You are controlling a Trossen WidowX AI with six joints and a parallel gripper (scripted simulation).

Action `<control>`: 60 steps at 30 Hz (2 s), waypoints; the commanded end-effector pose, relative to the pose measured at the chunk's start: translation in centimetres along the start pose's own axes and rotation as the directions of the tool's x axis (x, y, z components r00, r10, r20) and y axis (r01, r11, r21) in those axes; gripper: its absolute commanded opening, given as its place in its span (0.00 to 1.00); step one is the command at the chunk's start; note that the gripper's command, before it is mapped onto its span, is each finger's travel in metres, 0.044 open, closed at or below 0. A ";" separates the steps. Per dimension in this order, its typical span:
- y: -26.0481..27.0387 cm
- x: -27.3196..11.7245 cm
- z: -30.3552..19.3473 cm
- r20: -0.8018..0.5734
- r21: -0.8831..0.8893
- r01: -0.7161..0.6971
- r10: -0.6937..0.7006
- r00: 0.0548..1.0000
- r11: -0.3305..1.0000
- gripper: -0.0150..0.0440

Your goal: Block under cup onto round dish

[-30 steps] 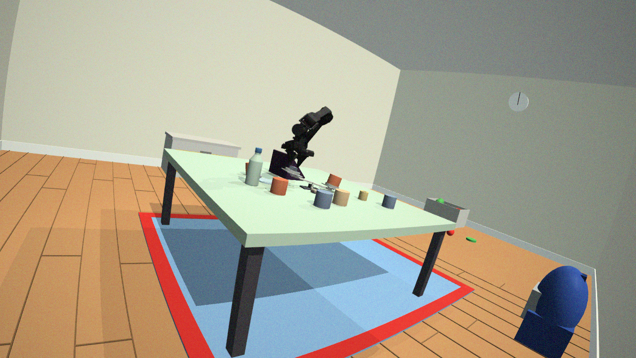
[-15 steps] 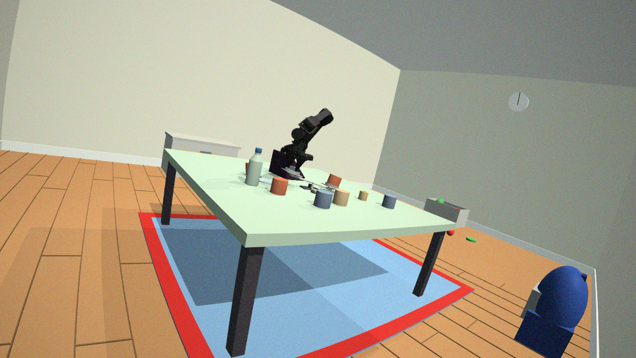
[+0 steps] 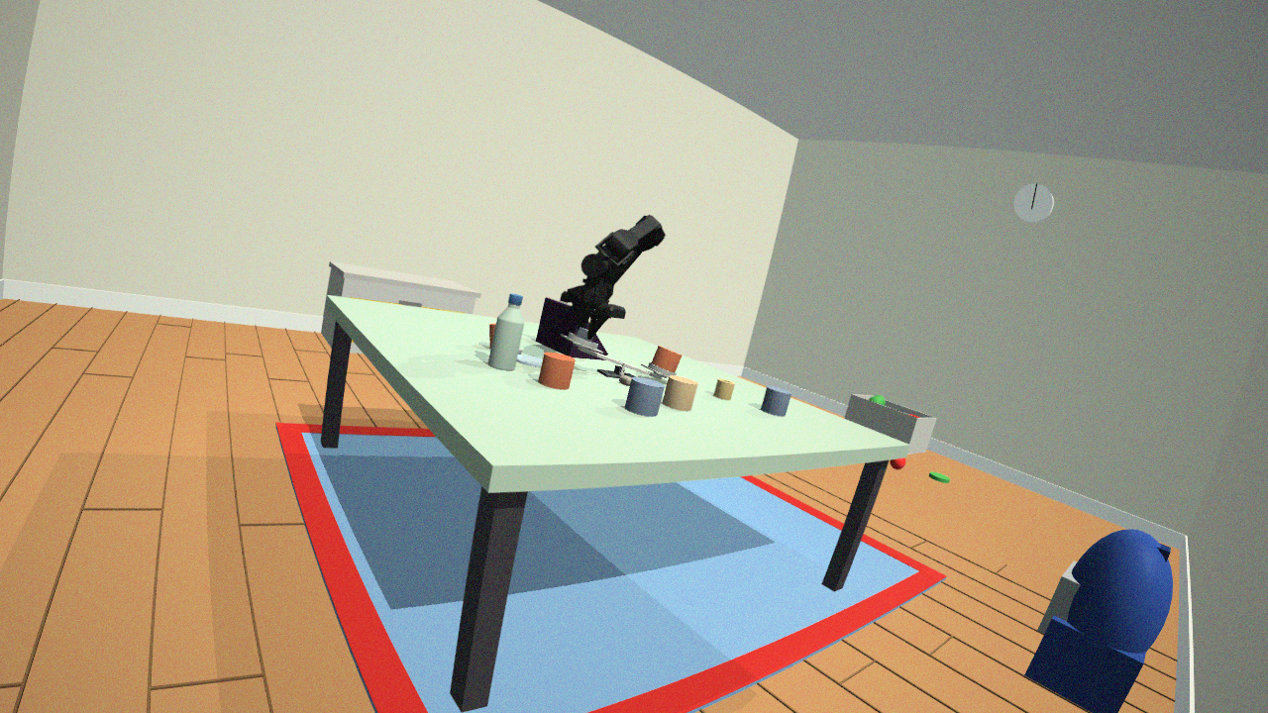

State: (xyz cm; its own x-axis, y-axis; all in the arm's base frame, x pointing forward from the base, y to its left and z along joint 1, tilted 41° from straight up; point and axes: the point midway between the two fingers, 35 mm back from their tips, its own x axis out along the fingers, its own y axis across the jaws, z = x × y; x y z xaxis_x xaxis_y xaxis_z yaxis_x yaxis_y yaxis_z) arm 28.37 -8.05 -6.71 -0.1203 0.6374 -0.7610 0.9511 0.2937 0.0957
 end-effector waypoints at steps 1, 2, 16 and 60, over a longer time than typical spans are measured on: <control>0.2 -2.2 0.4 0.010 -0.002 -0.005 0.005 1.000 1.000 0.25; 0.2 -2.8 0.4 0.010 -0.002 -0.005 0.005 1.000 1.000 0.25; -0.2 -8.7 0.1 0.010 -0.002 -0.004 0.004 1.000 1.000 0.25; -6.6 5.9 10.1 0.016 -0.002 -0.004 0.004 1.000 1.000 0.25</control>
State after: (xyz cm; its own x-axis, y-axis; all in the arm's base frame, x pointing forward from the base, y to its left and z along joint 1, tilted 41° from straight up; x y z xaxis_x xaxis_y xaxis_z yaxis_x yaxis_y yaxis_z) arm 24.33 -13.88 -17.91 -0.1110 0.6241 -0.7734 0.9500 0.2951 0.1018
